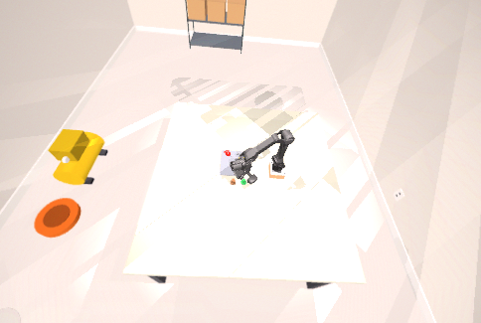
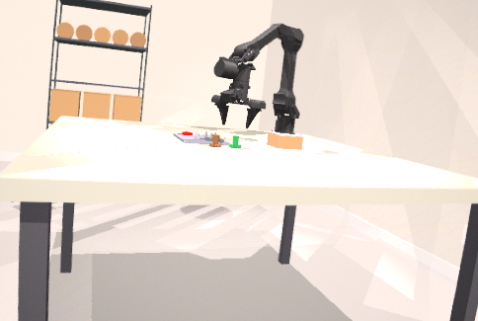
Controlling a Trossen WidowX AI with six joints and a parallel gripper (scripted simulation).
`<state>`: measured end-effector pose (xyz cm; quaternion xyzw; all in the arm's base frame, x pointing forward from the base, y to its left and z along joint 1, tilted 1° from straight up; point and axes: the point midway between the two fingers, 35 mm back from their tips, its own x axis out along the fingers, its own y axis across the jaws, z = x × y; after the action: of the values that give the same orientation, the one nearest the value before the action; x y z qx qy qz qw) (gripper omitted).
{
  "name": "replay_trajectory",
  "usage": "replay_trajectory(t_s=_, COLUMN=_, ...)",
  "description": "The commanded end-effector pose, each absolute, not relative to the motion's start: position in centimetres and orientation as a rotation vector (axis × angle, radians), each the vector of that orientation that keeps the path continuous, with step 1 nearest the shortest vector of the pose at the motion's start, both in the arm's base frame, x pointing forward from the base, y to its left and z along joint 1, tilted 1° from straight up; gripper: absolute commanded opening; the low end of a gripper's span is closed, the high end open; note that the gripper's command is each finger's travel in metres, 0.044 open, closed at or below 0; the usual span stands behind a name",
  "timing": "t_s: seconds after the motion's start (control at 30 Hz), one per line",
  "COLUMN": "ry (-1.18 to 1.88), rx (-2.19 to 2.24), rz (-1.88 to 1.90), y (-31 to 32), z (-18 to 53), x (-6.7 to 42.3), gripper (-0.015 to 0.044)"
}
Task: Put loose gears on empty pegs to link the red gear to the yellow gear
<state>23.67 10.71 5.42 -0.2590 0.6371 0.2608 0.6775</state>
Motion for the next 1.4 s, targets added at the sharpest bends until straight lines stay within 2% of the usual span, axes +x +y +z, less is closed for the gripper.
replay_trajectory(t_s=0.0, ry=1.469, rx=-0.606, rz=0.604, y=10.8, z=5.2, x=23.2, gripper=0.044)
replay_trajectory(t_s=1.37, ry=1.469, rx=-0.606, rz=0.604, y=10.9, z=1.0, x=23.1, gripper=0.044)
